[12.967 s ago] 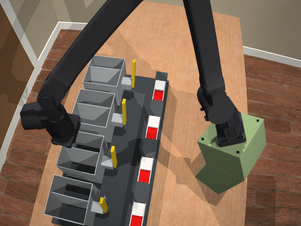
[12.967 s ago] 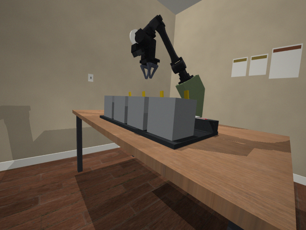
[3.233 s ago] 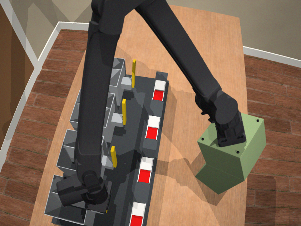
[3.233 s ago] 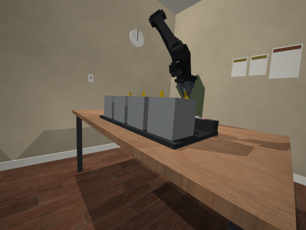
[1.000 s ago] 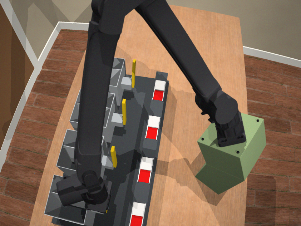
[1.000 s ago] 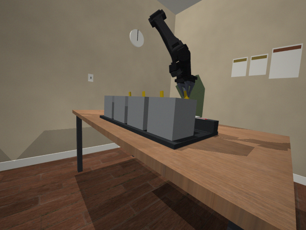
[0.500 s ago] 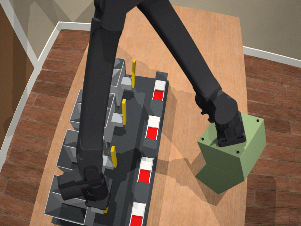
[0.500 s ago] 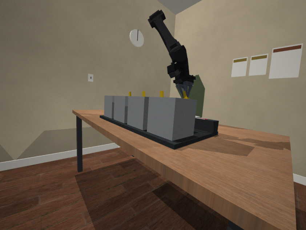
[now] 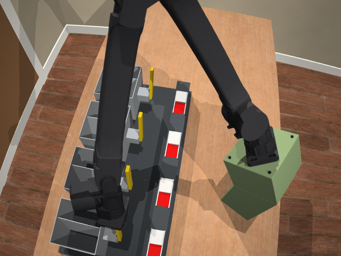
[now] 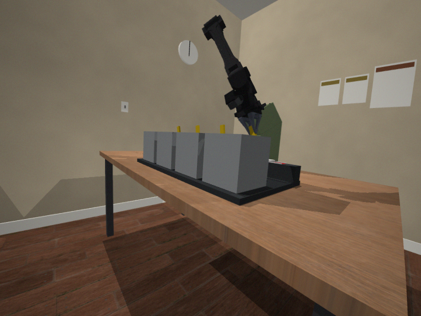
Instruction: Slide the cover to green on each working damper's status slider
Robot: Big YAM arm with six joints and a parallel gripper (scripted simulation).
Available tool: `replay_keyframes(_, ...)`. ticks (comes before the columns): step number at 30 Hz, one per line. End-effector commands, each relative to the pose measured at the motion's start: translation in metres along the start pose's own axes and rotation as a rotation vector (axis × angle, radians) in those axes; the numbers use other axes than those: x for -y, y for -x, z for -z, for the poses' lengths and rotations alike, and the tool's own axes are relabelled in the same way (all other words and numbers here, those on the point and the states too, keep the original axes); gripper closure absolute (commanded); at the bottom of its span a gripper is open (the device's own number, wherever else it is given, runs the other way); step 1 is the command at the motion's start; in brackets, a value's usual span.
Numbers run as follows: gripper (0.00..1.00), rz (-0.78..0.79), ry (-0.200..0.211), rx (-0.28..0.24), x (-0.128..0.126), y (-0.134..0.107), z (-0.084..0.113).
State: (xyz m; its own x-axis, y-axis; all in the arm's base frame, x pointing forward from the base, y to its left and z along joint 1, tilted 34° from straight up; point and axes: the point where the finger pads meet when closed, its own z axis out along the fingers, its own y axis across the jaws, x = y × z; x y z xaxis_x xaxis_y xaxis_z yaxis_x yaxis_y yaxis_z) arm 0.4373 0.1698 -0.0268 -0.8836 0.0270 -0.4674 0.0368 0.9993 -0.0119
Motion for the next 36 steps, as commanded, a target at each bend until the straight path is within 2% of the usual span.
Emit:
replay_keyframes(1, 0.83, -0.002, 0.018, 0.021, 0.0045, 0.0048, -0.0043)
replay_keyframes(2, 0.83, 0.001, 0.020, 0.008, 0.0062, 0.0000, -0.0089)
replay_keyframes(7, 0.83, -0.001, 0.057, 0.019, 0.0087, 0.0039, -0.0052)
replay_keyframes(15, 0.83, 0.002, 0.085, 0.009, 0.0126, -0.0001, -0.0091)
replay_keyframes(36, 0.83, 0.002, 0.092, 0.010, 0.0132, 0.0003, -0.0091)
